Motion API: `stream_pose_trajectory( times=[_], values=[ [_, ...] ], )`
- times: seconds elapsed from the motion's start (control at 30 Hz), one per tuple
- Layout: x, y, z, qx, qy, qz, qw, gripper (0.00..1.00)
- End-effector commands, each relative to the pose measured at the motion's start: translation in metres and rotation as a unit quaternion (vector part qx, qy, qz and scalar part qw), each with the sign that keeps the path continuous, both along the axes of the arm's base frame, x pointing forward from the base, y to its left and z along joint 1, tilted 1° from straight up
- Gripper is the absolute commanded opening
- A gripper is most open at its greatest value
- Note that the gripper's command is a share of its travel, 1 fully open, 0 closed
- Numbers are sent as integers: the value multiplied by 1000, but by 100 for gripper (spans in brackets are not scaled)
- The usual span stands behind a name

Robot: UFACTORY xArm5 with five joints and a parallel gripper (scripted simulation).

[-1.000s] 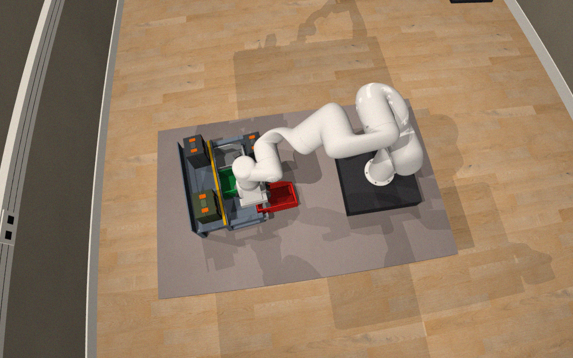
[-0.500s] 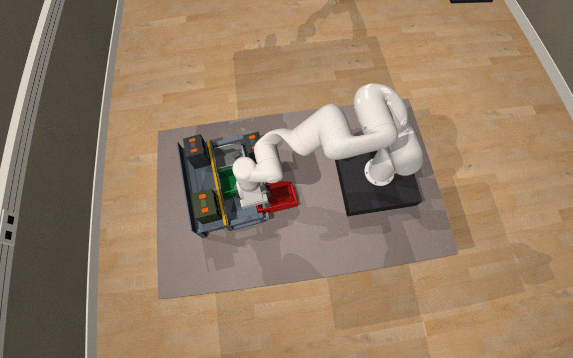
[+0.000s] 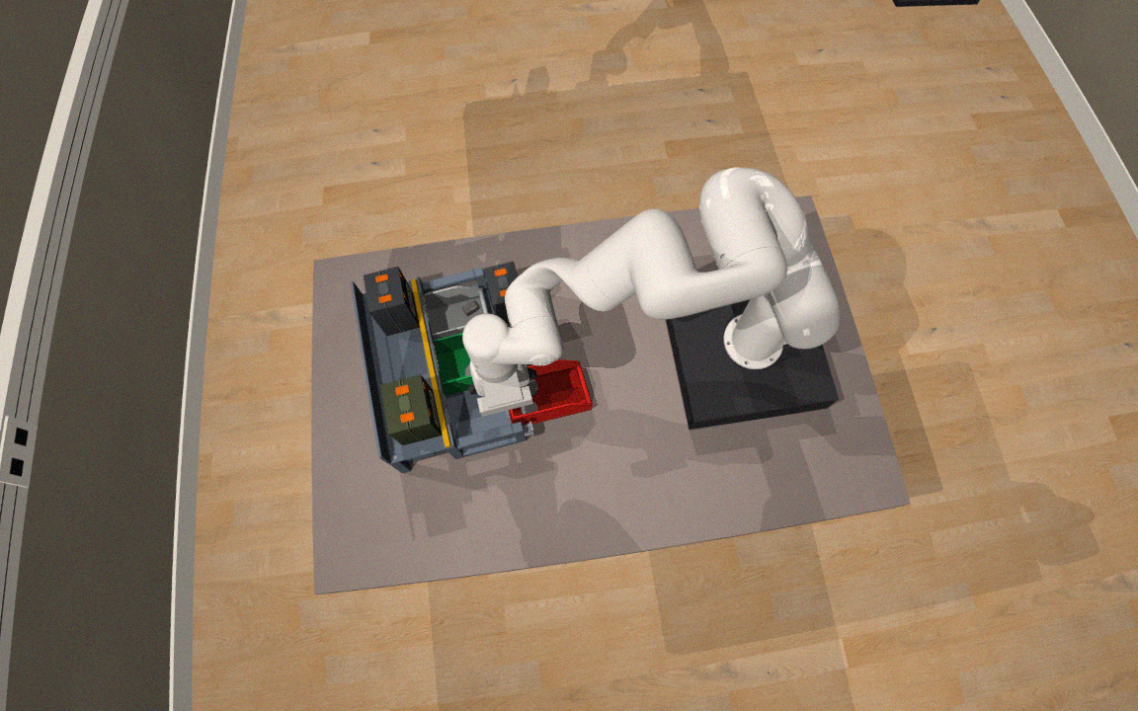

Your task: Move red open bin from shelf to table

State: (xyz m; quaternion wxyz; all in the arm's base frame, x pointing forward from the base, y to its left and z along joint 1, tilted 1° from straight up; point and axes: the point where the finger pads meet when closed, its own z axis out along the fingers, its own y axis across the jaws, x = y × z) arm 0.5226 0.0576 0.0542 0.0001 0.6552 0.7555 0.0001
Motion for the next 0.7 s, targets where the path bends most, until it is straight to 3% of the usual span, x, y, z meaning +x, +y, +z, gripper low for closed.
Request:
stream_pose_trajectory(
  times=[0.0,0.67],
  values=[
    [2,0,0,-5,-3,0,1000,34],
    [2,0,-11,-5,-3,0,1000,34]
  ],
)
